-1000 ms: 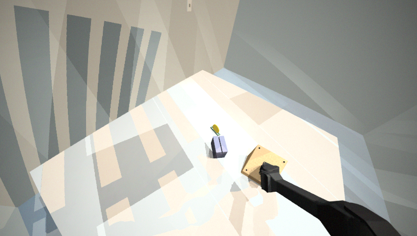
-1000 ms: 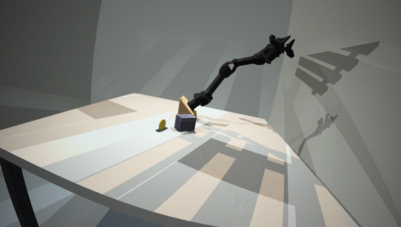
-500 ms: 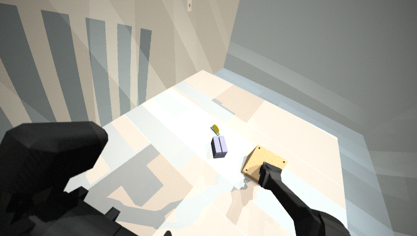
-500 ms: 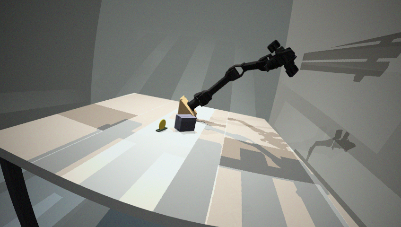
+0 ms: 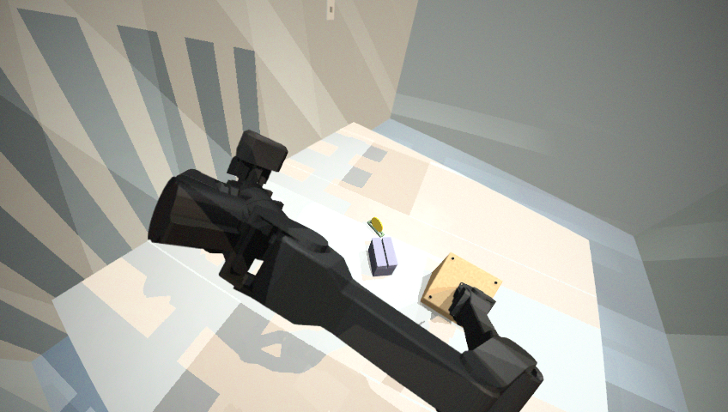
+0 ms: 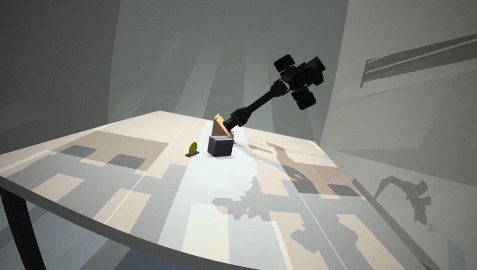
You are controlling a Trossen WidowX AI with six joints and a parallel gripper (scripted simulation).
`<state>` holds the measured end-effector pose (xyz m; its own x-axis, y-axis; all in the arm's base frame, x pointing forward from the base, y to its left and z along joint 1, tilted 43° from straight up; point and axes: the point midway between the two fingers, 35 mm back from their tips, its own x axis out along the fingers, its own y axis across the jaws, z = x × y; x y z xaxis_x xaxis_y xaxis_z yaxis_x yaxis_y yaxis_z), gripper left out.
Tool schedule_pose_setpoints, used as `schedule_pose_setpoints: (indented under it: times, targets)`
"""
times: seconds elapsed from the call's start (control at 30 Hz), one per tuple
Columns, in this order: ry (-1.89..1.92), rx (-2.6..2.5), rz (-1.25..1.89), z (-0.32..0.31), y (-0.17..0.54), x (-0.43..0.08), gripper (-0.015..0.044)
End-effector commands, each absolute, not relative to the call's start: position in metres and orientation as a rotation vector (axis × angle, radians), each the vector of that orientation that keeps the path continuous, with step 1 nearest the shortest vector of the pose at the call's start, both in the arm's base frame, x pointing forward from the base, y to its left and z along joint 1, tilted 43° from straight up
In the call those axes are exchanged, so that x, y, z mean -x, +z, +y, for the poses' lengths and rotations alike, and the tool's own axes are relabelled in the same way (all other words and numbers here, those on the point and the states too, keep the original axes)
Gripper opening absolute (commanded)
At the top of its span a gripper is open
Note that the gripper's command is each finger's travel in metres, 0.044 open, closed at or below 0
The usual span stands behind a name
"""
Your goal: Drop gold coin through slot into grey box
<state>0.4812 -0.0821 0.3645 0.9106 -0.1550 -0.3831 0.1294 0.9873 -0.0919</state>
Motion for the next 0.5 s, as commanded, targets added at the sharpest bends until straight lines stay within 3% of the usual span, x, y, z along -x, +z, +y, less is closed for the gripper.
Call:
schedule_pose_setpoints:
  times: [0.0, 0.23, 0.47]
  targets:
    - [-0.123, 0.048, 0.565, -0.102, 0.309, -0.485, 0.0161]
    - [-0.055, -0.068, 0.912, -0.142, 0.194, -0.465, 0.0161]
    - [0.041, -0.306, 1.223, -0.167, 0.095, -0.415, 0.0161]
